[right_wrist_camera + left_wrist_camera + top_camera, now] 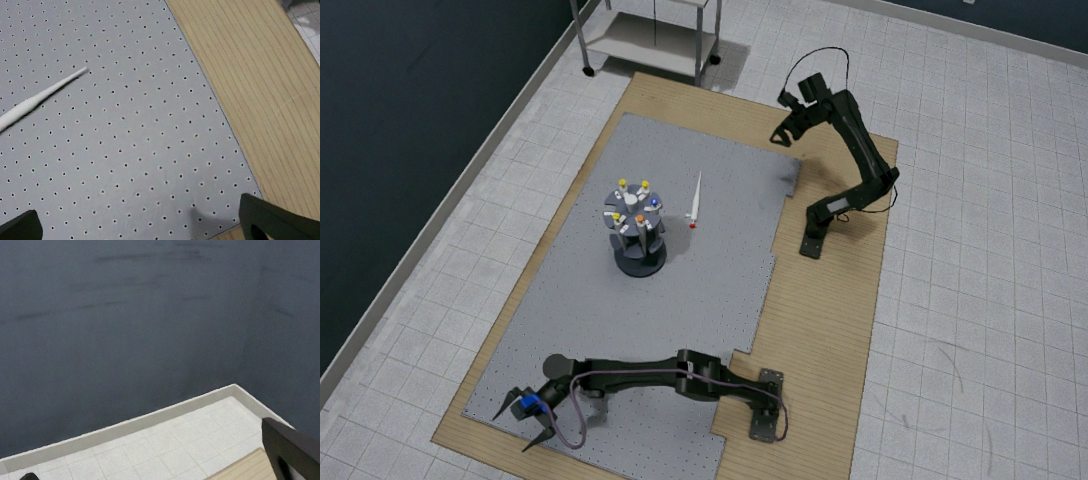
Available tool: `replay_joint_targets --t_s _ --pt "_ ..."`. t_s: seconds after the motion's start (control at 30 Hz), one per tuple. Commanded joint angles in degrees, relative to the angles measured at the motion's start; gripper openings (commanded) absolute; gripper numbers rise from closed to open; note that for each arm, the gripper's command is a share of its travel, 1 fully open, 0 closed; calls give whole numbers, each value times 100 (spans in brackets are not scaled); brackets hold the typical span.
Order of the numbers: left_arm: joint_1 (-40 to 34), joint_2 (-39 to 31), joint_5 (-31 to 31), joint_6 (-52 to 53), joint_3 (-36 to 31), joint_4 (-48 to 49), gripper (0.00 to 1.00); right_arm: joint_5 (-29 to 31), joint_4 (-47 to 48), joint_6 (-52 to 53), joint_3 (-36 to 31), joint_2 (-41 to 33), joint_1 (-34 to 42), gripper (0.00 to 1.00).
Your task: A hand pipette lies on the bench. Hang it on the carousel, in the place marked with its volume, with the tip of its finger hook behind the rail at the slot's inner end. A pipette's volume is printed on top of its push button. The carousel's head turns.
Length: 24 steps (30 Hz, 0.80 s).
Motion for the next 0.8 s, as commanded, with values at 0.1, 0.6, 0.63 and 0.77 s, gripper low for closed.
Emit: replay_joint_targets --t_s 0.1,0.6,0.63,0.77 --pt "-3 -109 36 17 127 -20 100 -968 860 -1244 -603 333 137 100" --pt "-3 -109 36 17 127 -20 100 -2423 1901 -3152 -1396 885 73 100" --pt "-3 -109 36 17 127 -20 100 -2442 1896 -3167 -1390 898 67 100" --pt "-3 -109 36 17 127 -20 100 -2474 1888 -3192 -1380 924 61 100"
